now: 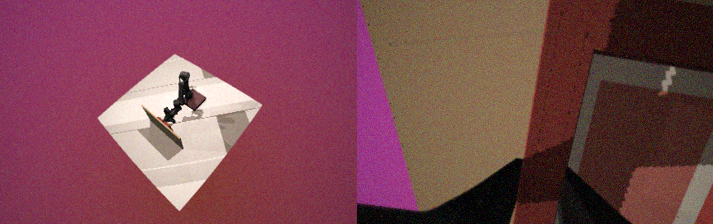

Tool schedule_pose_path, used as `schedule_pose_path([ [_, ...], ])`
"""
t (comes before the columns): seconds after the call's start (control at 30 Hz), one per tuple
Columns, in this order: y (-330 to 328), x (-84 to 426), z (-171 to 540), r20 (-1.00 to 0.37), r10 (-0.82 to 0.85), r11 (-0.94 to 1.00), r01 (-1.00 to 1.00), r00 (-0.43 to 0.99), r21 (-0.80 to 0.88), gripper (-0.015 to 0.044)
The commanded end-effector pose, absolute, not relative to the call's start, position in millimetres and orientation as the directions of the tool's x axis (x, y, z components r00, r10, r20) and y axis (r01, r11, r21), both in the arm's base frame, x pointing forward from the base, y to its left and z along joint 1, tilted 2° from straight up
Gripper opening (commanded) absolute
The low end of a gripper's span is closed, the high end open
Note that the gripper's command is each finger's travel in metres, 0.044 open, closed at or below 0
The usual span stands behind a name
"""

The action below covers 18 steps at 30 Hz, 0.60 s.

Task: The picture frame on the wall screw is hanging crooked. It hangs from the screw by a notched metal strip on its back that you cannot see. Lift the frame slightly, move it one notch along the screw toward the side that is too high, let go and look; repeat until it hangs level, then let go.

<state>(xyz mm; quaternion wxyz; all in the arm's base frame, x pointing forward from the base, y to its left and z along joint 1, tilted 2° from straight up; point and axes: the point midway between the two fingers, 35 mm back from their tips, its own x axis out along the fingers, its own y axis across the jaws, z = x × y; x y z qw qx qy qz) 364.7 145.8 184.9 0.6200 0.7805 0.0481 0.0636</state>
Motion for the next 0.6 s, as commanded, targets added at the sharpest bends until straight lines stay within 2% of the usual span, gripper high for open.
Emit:
schedule_pose_path([
  [0.0, 146.0, 364.7, 185.1, 0.039, 0.154, -0.205, -0.006, 0.987, 0.979, 0.0000],
  [0.57, 146.2, 364.7, 185.5, 0.039, 0.154, -0.118, -0.020, 0.987, 0.993, 0.0000],
])
